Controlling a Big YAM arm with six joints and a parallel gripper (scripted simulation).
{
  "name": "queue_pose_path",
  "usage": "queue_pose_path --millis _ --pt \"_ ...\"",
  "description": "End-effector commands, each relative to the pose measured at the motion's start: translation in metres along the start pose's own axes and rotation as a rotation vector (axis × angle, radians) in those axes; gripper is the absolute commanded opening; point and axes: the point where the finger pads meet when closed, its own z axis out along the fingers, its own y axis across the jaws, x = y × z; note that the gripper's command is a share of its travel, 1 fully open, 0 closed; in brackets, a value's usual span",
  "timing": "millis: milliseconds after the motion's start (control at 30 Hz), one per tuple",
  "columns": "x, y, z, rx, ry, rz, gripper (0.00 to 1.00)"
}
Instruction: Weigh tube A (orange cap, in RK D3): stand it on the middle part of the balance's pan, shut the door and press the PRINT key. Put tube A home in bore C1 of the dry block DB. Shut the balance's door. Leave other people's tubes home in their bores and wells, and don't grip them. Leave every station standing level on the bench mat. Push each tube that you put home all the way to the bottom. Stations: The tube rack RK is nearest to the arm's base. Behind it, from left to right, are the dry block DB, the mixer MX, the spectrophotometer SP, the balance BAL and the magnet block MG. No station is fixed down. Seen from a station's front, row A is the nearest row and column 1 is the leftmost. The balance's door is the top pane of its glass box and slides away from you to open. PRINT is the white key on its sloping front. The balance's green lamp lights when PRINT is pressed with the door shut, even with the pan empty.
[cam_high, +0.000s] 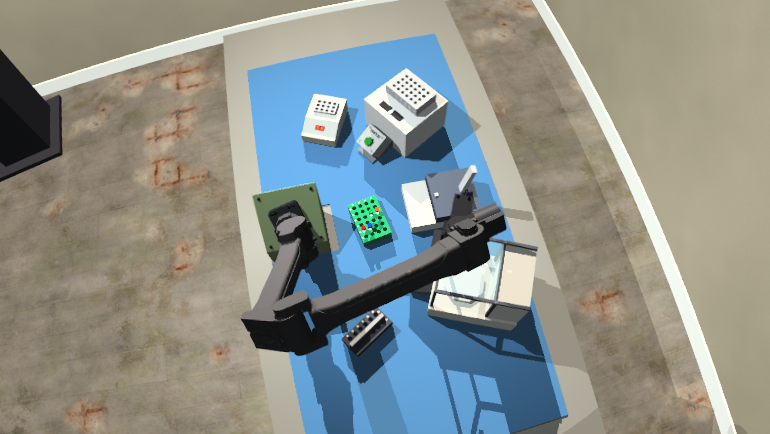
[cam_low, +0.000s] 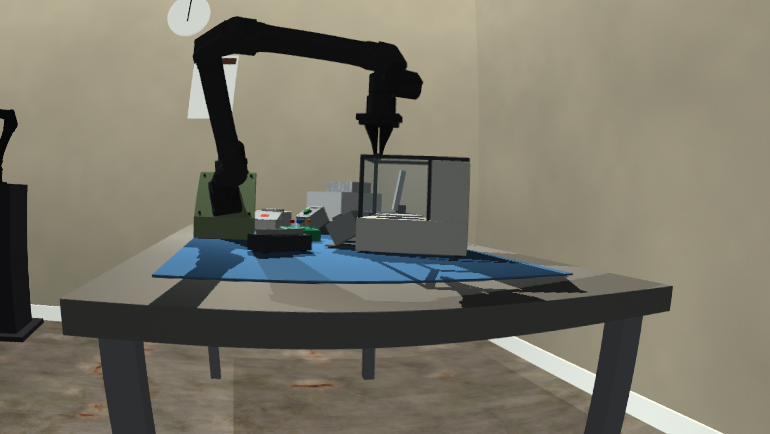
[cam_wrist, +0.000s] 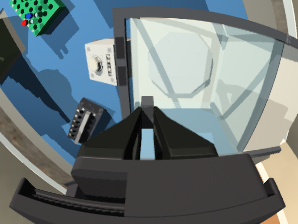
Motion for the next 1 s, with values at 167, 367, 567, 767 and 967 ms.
queue_pose_path --millis 167,367,567,767,967 --pt "0.004 0.002 0.0 0.007 -0.002 0.005 0.06" --pt "0.004 0.002 0.0 0.007 -0.002 0.005 0.06" --pt "0.002 -0.001 0.007 -0.009 0.008 -0.004 0.06" --pt "0.004 -0.023 -0.004 0.015 -0.008 0.026 0.06" --pt "0.004 -0.027 -0.004 0.016 -0.007 0.026 0.06"
